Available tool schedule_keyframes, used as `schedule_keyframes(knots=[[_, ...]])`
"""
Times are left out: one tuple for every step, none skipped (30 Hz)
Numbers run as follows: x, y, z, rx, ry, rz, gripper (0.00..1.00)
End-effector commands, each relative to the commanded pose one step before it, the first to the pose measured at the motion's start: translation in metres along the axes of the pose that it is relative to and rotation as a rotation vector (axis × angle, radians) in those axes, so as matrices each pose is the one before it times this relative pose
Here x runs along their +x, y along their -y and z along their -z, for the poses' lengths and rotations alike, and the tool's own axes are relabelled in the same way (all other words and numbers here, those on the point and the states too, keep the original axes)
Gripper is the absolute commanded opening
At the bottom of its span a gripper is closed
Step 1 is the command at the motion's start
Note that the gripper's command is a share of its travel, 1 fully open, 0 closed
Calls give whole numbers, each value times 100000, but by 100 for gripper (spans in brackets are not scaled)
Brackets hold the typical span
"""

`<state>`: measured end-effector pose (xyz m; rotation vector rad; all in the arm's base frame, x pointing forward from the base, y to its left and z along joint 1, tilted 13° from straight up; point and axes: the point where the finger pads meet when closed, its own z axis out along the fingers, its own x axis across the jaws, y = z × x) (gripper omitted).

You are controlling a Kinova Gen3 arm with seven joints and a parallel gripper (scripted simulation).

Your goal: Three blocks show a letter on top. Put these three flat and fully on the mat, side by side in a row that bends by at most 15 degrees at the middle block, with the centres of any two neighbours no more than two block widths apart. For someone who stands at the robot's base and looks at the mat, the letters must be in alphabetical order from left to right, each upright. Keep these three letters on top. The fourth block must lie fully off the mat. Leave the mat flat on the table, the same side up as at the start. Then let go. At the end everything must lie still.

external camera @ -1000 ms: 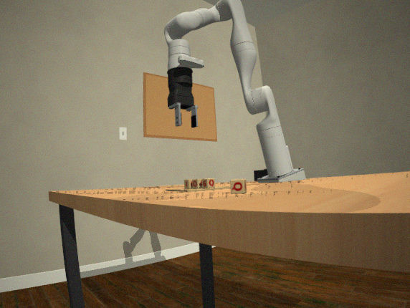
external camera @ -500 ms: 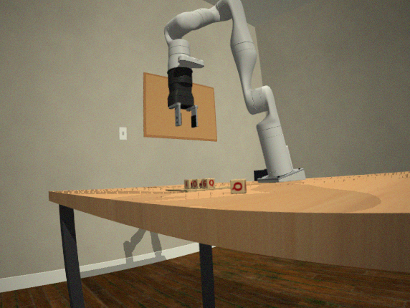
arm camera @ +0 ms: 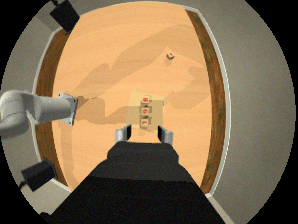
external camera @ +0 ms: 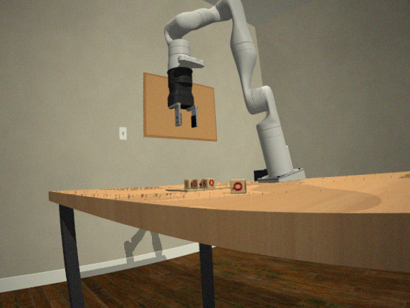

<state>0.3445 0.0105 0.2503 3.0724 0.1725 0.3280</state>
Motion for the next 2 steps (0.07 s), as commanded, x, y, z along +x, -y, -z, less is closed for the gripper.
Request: schedule_keyframes(knots=[[38,0,40,21,-138,-8,100],[0,0,0,0,0,0,100]])
